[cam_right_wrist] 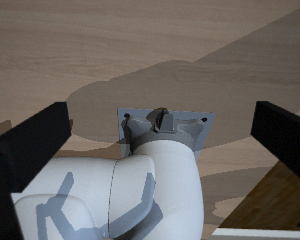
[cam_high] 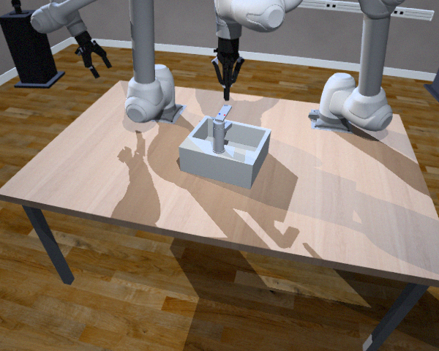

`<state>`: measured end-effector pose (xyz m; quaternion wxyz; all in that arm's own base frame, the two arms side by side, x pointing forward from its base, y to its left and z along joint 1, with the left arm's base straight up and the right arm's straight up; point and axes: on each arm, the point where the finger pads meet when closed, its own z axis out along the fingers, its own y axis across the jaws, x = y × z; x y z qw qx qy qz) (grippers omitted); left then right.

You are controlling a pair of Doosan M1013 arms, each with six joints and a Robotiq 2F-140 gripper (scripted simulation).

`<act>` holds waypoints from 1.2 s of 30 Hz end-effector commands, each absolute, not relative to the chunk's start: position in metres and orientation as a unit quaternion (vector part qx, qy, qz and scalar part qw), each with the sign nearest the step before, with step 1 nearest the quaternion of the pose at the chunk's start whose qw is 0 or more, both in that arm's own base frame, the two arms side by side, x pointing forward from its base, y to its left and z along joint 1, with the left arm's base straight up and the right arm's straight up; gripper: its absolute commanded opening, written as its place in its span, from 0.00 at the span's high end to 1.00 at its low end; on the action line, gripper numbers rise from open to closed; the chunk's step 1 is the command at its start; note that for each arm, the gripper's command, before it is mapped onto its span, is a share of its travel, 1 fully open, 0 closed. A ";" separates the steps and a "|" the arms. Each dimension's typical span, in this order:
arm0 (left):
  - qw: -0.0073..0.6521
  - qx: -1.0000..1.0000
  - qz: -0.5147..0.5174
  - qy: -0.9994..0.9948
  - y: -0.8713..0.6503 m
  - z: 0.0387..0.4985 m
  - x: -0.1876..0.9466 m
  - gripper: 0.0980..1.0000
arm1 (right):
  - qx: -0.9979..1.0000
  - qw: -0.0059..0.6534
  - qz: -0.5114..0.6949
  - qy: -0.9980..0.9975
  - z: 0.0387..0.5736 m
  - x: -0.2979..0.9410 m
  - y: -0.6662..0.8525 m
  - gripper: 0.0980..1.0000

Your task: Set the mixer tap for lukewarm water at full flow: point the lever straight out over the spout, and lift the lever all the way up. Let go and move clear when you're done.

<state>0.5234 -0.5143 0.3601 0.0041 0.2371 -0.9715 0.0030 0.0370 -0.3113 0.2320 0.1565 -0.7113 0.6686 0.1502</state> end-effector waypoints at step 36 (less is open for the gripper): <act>0.008 0.984 0.000 -0.179 -0.514 0.387 0.524 1.00 | -0.711 0.156 0.150 0.669 0.233 0.037 -0.312 0.00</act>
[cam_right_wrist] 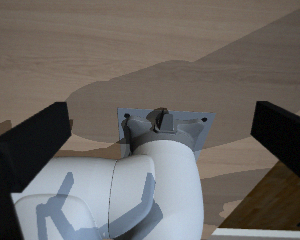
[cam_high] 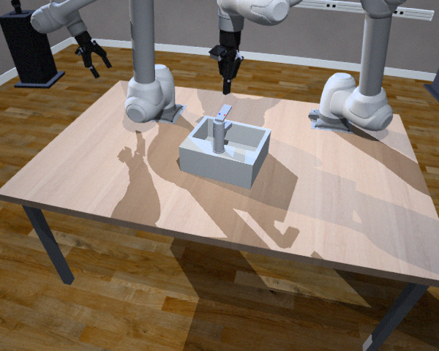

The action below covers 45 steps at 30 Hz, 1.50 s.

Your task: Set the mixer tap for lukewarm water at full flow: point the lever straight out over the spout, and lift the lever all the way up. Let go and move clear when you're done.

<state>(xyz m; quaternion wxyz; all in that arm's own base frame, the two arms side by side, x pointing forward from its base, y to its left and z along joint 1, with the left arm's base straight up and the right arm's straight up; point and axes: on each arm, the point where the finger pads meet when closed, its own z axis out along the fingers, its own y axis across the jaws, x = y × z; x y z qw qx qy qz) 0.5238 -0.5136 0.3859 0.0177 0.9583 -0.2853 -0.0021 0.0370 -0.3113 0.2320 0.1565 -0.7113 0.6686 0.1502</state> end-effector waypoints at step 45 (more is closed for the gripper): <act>0.000 0.996 0.001 -0.086 -0.514 0.374 0.524 0.58 | -0.711 0.156 0.150 0.669 0.233 0.037 -0.312 0.00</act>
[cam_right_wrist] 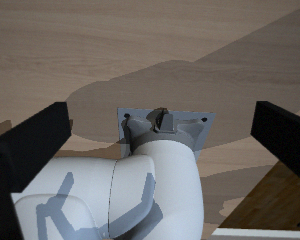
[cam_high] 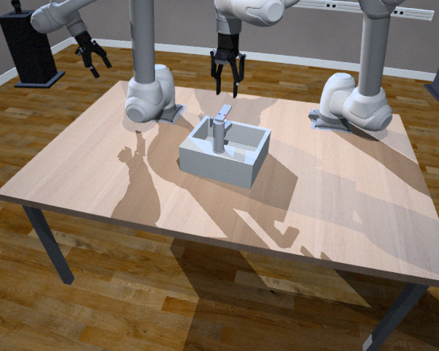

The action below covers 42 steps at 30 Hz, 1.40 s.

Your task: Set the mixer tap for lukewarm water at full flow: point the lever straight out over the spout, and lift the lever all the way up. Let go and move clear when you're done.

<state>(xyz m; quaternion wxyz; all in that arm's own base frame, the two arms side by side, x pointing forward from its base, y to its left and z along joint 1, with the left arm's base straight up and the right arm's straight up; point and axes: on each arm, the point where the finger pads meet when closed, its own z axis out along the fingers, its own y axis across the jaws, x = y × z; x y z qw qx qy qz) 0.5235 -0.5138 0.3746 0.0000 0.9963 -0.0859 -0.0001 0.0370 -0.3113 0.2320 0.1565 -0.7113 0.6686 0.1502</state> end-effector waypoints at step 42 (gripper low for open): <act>0.000 0.996 0.001 -0.086 -0.514 0.335 0.524 0.58 | -0.711 0.156 0.150 0.669 0.233 0.037 -0.312 0.00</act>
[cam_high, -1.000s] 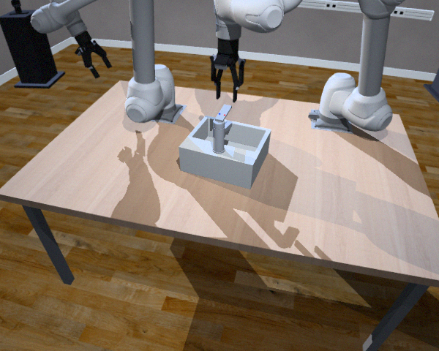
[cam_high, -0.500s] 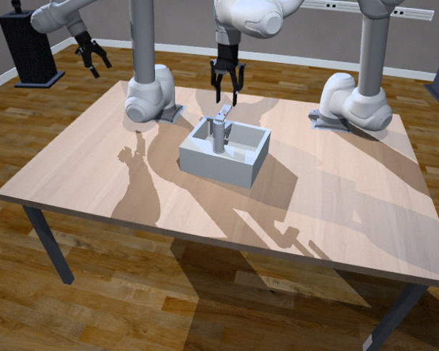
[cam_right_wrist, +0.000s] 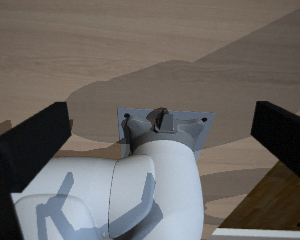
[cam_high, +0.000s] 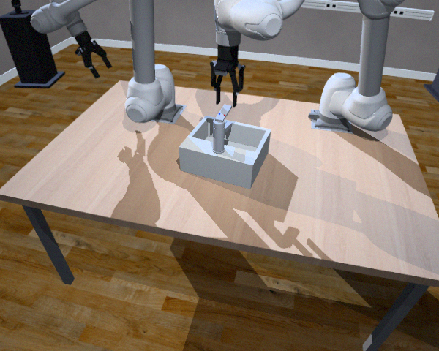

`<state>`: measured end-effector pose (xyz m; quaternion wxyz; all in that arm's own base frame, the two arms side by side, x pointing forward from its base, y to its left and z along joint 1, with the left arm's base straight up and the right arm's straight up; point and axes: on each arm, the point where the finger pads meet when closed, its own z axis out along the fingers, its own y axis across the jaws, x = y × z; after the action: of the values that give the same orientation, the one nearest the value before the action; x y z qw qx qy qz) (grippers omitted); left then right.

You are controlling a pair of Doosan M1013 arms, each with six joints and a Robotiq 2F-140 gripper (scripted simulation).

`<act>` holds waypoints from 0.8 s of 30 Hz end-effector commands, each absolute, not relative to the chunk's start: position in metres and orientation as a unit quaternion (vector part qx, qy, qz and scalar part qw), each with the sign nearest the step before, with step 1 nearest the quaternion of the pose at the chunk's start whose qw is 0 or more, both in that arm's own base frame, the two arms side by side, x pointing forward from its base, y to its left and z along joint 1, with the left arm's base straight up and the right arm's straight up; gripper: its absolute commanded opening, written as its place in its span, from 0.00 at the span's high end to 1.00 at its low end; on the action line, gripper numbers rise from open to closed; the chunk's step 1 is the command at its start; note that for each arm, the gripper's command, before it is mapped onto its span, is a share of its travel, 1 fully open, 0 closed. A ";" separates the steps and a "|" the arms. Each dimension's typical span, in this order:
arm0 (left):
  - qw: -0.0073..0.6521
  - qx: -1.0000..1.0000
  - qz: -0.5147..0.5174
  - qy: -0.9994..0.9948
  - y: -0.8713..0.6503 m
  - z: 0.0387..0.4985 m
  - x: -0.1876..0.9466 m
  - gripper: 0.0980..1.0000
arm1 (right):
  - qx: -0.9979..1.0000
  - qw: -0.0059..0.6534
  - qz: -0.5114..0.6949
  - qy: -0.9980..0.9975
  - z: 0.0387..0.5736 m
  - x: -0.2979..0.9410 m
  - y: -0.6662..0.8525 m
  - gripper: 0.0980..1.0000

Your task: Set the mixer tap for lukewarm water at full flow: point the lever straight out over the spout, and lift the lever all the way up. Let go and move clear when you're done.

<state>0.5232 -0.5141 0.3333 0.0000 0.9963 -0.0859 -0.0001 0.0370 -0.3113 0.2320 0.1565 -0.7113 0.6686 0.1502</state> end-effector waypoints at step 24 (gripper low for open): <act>0.000 0.996 0.001 -0.086 -0.514 0.331 0.524 0.58 | -0.711 0.156 0.150 0.669 0.233 0.037 -0.312 0.00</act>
<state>0.5232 -0.5141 0.3307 0.0001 0.9963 -0.0859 -0.0001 0.0370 -0.3113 0.2320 0.1565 -0.7113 0.6686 0.1502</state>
